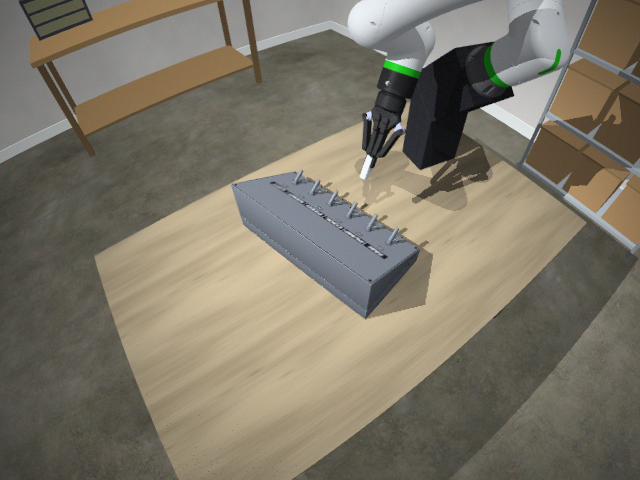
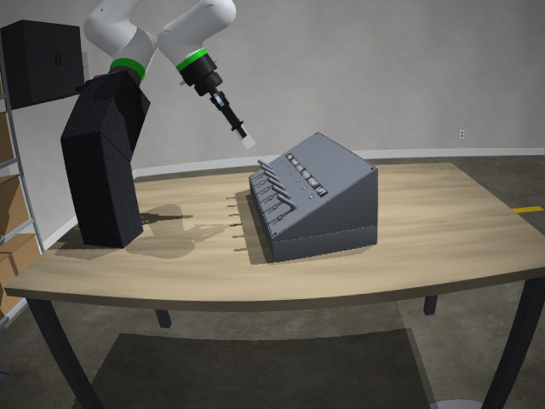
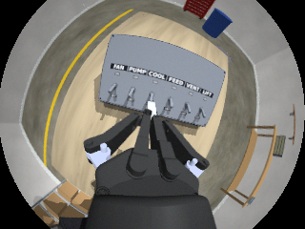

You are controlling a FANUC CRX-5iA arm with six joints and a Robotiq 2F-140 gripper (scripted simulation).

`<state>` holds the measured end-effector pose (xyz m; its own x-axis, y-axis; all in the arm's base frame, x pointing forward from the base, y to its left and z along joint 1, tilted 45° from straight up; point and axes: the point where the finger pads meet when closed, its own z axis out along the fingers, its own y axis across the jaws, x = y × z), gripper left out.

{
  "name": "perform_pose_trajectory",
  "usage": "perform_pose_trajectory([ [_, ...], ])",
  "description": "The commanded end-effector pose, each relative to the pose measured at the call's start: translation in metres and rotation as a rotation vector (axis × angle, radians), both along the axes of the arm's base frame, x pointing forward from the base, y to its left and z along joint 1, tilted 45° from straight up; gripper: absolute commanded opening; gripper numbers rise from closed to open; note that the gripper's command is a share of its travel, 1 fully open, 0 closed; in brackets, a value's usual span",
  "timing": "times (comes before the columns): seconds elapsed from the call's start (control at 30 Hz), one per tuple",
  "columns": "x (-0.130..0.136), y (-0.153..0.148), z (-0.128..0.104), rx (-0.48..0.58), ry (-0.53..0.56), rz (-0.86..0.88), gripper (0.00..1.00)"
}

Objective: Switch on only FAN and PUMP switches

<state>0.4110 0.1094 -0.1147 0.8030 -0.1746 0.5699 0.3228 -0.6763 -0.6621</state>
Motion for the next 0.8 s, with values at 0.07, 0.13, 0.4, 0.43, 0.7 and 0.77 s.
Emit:
perform_pose_trajectory([
  [0.07,-0.045,0.037,0.019,-0.014,0.001,-0.009,0.0],
  [0.13,-0.045,0.037,0.019,-0.014,0.001,-0.009,0.0],
  [0.4,-0.063,0.05,0.024,-0.019,0.005,-0.009,0.0],
  [0.43,-0.063,0.05,0.024,-0.019,0.005,-0.009,0.0],
  [0.7,-0.063,0.05,0.024,-0.019,0.005,-0.009,0.0],
  [0.77,-0.063,0.05,0.024,-0.019,0.005,-0.009,0.0],
])
